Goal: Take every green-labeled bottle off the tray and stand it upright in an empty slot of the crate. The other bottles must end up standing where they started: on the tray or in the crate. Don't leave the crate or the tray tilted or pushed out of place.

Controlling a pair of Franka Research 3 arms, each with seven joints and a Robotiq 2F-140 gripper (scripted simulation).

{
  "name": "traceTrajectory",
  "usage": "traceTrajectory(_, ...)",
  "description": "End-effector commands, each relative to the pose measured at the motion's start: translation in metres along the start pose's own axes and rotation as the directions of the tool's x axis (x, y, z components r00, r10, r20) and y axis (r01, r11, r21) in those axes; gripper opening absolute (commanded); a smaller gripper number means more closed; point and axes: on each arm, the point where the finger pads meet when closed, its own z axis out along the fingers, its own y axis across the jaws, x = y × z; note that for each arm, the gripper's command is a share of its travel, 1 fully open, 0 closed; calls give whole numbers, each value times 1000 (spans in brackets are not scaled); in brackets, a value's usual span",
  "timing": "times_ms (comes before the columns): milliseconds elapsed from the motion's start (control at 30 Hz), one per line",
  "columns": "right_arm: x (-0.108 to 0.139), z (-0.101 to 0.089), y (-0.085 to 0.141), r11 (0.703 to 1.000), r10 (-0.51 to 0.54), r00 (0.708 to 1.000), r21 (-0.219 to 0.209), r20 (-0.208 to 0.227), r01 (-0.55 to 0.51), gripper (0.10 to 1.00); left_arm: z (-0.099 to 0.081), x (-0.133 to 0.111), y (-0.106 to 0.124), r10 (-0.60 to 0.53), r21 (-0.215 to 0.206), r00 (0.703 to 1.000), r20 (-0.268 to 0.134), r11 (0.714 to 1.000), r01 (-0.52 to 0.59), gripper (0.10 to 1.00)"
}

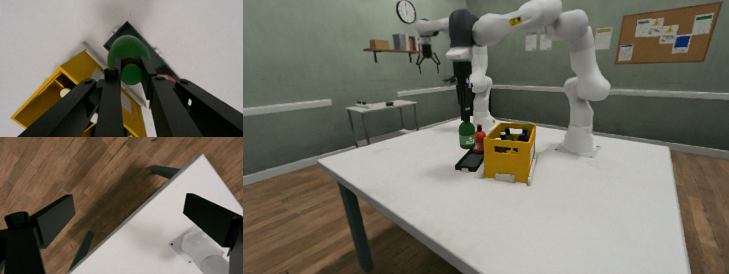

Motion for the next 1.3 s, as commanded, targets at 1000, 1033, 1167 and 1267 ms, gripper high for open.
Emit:
traceTrajectory(1000,1,0,-1,1000,-4,1000,4,0,4,1000,-33,0,1,5,1,1000,-9,1000,-5,99)
traceTrajectory(1033,1,0,-1,1000,-4,1000,4,0,4,1000,-33,0,1,5,1,1000,-9,1000,-5,99)
traceTrajectory(1167,1,0,-1,1000,-4,1000,4,0,4,1000,-33,0,1,5,1,1000,-9,1000,-5,99)
traceTrajectory(1267,1,0,-1,1000,-4,1000,4,0,4,1000,-33,0,1,5,1,1000,-9,1000,-5,99)
